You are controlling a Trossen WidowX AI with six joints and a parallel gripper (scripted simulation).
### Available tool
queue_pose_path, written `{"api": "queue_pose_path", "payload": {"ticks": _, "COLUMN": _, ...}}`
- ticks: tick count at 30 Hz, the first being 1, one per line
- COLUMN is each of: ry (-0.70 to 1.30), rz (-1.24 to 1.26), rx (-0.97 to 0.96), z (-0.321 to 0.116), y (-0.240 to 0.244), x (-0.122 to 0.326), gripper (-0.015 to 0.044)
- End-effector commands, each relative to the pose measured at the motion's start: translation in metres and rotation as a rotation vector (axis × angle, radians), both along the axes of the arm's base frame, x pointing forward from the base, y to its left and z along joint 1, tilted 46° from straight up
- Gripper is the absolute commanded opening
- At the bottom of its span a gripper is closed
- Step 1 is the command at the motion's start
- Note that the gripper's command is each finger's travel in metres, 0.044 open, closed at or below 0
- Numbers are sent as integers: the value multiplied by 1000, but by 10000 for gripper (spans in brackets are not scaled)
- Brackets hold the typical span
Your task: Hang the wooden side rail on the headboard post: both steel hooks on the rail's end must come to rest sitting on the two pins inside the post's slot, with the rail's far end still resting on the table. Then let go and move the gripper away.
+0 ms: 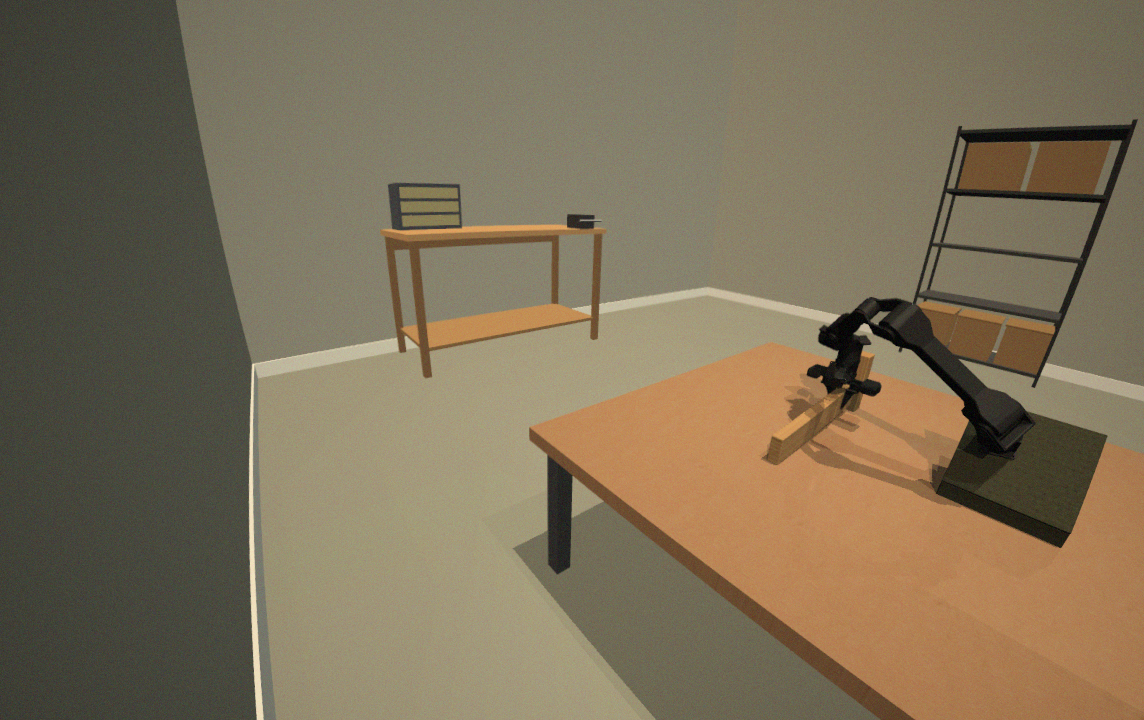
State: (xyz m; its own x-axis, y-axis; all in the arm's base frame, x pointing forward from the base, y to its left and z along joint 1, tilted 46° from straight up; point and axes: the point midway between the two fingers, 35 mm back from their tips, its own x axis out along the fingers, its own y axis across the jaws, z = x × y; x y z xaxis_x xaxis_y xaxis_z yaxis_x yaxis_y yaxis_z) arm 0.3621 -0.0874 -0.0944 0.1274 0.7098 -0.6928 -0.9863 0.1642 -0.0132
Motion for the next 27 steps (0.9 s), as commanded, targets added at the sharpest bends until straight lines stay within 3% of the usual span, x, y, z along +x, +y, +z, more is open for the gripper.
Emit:
{"api": "queue_pose_path", "payload": {"ticks": 1, "ry": -8, "rz": -12, "rx": -8, "z": 2, "y": -8, "x": 1, "gripper": 0}}
{"api": "queue_pose_path", "payload": {"ticks": 27, "ry": -9, "rz": -12, "rx": -8, "z": -1, "y": -9, "x": 0, "gripper": 0}}
